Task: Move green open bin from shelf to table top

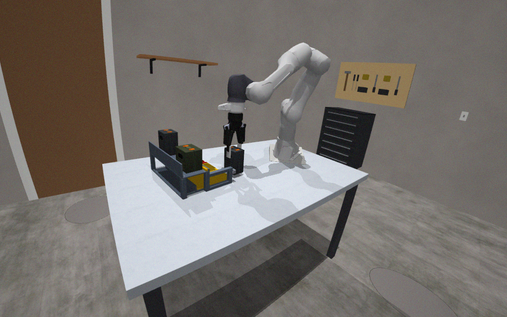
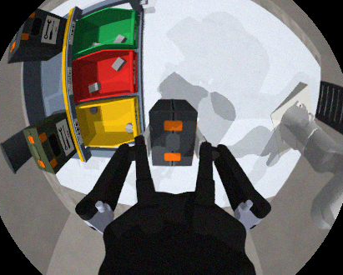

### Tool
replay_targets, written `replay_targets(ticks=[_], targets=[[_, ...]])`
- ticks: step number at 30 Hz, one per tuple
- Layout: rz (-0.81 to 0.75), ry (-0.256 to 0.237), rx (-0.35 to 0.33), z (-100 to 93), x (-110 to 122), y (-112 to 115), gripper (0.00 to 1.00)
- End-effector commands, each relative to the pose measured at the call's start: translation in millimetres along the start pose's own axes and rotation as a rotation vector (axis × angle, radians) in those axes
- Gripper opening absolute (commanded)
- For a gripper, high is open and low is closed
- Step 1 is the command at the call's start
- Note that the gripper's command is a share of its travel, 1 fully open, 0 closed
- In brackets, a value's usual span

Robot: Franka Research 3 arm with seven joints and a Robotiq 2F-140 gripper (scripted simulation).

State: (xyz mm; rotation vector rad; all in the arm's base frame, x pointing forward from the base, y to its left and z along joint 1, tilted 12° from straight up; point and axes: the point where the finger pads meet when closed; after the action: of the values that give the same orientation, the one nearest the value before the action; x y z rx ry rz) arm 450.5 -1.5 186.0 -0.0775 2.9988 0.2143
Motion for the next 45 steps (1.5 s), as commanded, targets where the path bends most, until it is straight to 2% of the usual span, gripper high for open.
replay_targets(ticks=[1,14,15,19,31,32,45], targets=[[-0.004,-0.015,0.008,-5.3,-5.8,-1.7,0.0],[-0.005,-0.018,0.01,-6.5,-7.1,-2.1,0.0],[-0.001,-0.005,0.003,-1.8,-1.9,-0.4,0.0],[-0.005,-0.018,0.01,-6.5,-7.1,-2.1,0.0],[-0.005,-0.018,0.01,-6.5,-7.1,-2.1,0.0],[-0.001,-0.005,0.003,-1.8,-1.9,-0.4,0.0],[-0.005,-0.018,0.01,-6.5,-7.1,-2.0,0.0]])
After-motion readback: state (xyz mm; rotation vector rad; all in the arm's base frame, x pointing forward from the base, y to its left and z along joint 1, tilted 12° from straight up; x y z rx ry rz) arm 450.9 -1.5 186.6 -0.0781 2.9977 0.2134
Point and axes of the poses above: the point where the finger pads meet when closed, its own z axis out along the fingers, its own x axis across the jaws, y = z × x, and after that the axes turned 2 degrees about -z, right-handed
